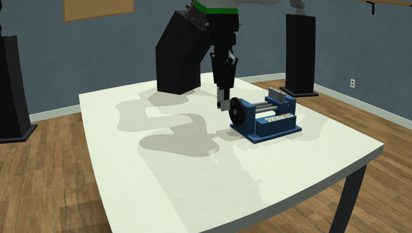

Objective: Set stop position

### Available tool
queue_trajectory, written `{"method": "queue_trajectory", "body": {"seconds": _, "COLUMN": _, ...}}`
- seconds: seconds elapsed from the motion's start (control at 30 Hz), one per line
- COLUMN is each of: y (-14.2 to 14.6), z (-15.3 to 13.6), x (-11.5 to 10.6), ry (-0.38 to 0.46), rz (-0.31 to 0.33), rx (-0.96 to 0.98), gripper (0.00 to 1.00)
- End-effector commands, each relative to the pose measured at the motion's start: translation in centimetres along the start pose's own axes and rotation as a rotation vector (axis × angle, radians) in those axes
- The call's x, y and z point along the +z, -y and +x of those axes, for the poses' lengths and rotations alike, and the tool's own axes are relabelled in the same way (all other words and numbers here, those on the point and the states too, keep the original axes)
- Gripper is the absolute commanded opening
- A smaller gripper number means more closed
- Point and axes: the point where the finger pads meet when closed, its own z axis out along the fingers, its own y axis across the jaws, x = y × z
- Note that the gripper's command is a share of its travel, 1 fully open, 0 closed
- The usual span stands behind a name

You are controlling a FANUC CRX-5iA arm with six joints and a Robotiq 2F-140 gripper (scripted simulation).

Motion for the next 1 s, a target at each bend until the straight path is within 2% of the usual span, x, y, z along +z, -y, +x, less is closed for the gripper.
{"method": "queue_trajectory", "body": {"seconds": 0.0, "y": -0.21, "z": 0.01, "x": 0.15, "ry": 0.0, "rz": 0.0, "rx": 0.0, "gripper": 0.04}}
{"method": "queue_trajectory", "body": {"seconds": 0.97, "y": -0.82, "z": 0.01, "x": 0.83, "ry": 0.0, "rz": 0.0, "rx": 0.0, "gripper": 0.04}}
